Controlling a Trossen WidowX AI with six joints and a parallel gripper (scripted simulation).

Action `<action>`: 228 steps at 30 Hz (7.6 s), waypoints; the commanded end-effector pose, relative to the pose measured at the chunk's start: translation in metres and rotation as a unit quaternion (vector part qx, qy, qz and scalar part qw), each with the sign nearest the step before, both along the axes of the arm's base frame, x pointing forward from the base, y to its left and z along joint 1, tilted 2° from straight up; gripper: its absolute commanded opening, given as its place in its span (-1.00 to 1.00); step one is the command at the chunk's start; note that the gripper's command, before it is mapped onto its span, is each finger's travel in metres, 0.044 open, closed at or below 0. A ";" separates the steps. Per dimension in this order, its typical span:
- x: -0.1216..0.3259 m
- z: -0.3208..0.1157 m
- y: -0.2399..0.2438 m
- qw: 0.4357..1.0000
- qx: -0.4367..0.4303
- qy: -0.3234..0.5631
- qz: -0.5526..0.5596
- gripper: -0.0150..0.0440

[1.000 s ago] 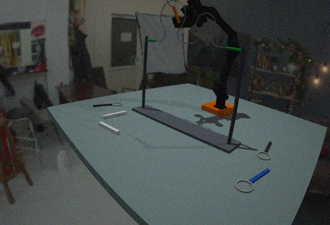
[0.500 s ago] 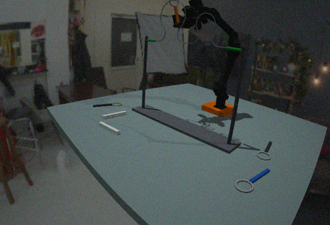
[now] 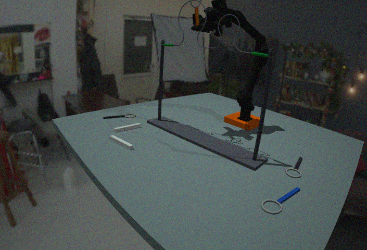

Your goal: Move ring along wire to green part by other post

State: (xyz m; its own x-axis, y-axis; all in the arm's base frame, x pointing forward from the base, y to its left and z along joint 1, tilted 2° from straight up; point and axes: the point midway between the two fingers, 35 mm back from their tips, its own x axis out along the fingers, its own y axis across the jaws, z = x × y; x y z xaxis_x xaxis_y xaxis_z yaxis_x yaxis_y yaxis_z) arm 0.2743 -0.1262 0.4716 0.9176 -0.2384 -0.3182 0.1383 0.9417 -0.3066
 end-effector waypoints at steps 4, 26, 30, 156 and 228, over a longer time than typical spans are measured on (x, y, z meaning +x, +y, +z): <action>-0.002 0.002 -0.002 0.999 -0.045 -0.002 -0.004 -1.00; -0.002 0.007 -0.011 0.983 -0.181 -0.002 -0.011 -1.00; -0.002 0.008 -0.013 0.979 -0.205 -0.002 -0.012 -1.00; -0.004 0.055 -0.022 0.563 -0.825 0.005 -0.048 -1.00; -0.003 -0.144 -0.029 0.948 -0.312 0.040 -0.046 -1.00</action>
